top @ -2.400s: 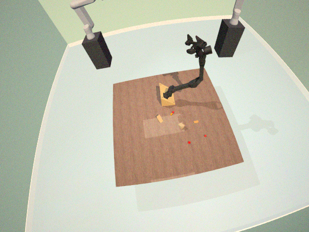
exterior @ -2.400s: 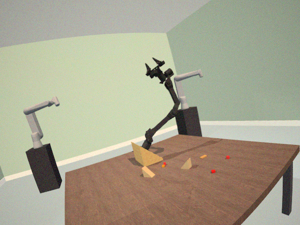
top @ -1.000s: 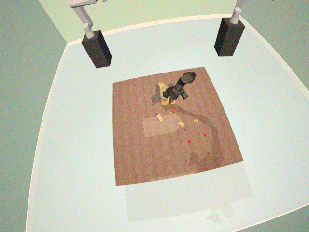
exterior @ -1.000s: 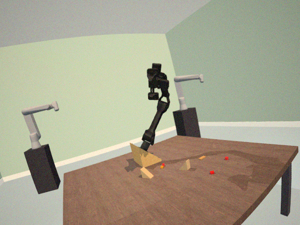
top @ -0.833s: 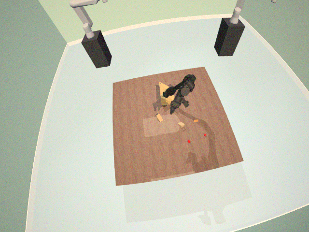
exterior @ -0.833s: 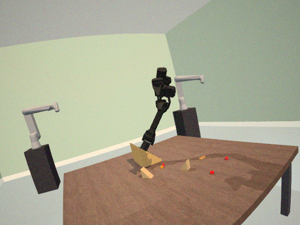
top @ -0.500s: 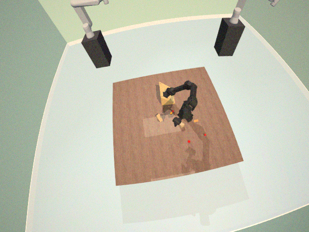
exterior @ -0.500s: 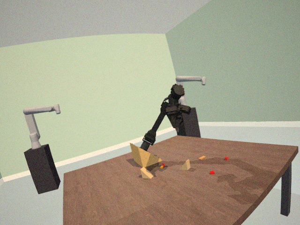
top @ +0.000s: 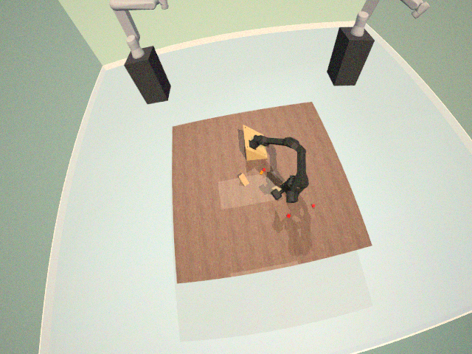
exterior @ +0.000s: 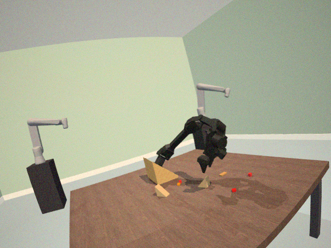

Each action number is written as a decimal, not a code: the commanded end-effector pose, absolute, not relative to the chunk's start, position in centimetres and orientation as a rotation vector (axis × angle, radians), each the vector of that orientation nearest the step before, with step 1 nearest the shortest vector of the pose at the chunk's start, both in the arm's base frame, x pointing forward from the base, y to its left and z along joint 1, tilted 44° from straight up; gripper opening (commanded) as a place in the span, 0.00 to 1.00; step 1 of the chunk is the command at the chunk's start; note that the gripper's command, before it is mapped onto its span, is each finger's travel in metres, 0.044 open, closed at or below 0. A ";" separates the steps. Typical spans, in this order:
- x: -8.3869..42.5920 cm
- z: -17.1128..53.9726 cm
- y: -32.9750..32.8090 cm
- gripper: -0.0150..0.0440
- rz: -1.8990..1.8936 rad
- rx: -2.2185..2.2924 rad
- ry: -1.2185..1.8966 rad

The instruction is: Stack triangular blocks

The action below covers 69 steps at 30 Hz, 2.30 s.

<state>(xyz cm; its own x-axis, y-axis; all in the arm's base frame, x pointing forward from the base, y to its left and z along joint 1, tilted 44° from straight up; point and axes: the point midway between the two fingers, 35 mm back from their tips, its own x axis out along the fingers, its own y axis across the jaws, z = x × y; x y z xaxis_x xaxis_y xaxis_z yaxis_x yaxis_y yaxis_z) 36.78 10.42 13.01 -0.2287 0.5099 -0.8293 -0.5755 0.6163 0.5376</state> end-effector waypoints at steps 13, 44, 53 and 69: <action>36.3 11.8 11.6 1.00 1.002 -0.020 1.552; 35.2 7.7 14.5 1.00 1.008 0.013 1.624; 34.7 6.6 15.3 1.00 1.008 0.021 1.646; 34.0 5.1 16.3 0.96 1.008 0.032 1.674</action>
